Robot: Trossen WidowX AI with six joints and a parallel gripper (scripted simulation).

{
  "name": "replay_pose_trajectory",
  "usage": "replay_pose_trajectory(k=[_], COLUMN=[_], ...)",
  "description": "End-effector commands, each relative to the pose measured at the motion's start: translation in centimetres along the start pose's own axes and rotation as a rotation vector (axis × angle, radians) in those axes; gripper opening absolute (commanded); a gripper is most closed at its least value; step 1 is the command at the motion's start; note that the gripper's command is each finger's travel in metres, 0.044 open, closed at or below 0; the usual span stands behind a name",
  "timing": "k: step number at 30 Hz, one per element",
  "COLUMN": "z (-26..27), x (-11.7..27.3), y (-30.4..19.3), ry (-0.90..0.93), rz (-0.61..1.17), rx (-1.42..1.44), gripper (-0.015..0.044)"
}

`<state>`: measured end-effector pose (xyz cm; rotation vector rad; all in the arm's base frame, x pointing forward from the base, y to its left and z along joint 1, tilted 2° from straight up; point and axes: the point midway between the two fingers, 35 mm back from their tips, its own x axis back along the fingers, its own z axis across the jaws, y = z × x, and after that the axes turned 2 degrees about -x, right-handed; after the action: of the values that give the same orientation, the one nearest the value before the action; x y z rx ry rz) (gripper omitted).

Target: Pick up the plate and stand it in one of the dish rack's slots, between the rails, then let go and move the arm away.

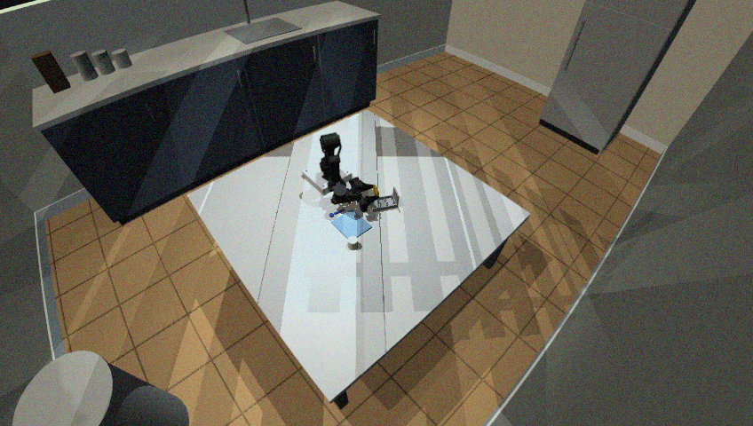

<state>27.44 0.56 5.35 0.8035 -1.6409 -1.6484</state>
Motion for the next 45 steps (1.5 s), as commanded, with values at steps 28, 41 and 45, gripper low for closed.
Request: replay_pose_trajectory(k=[28,41,45], z=[-0.4,-0.3,-0.3], x=[-0.7,-0.7,-0.7], y=[-4.9,-4.5,-4.5], ry=[0.009,0.01,0.01], rz=[0.008,0.008,0.008], rx=[0.017,0.01,0.01], gripper=[0.0,0.0053,0.0158])
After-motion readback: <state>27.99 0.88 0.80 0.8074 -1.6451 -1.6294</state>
